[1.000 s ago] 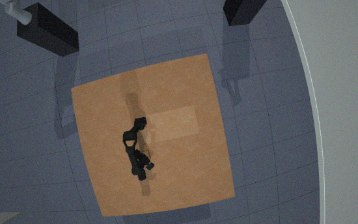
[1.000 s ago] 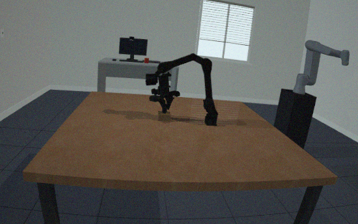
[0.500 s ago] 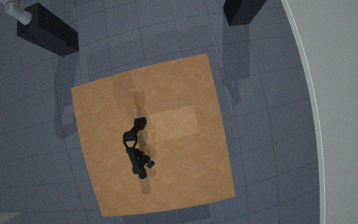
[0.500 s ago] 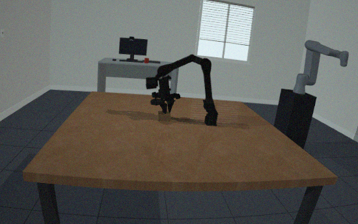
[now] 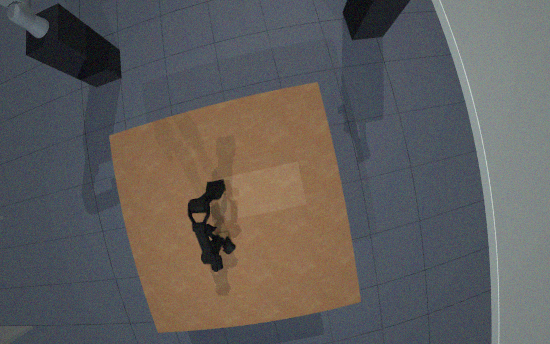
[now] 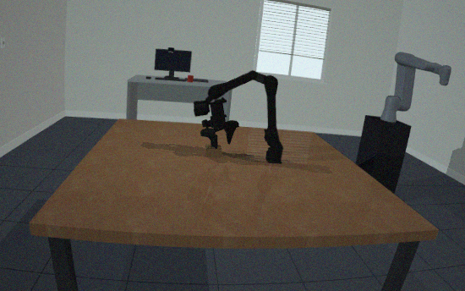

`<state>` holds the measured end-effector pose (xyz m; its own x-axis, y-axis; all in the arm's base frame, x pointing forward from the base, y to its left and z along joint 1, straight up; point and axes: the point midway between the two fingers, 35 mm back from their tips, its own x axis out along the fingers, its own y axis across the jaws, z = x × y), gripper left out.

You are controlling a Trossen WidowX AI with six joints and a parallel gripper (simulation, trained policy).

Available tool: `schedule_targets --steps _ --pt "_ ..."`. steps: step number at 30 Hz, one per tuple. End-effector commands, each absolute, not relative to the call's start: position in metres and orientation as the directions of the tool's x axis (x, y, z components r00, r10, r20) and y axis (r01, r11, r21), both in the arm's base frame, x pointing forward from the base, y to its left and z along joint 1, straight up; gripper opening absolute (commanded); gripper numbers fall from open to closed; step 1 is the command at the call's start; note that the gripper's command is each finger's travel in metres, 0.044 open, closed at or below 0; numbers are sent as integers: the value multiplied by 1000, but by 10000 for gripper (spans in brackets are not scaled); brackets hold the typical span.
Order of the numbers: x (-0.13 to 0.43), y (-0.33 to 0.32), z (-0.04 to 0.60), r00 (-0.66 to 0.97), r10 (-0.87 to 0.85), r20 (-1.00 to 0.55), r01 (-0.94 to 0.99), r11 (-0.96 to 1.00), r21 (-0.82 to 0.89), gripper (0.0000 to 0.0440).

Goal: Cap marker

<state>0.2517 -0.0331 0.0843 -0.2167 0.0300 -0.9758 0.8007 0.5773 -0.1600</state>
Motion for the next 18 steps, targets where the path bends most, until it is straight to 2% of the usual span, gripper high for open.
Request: schedule_targets --steps 1,18 --pt "252 -29 83 -197 46 -979 797 589 -133 440" --pt "263 -36 127 -58 22 -998 822 569 -36 440"
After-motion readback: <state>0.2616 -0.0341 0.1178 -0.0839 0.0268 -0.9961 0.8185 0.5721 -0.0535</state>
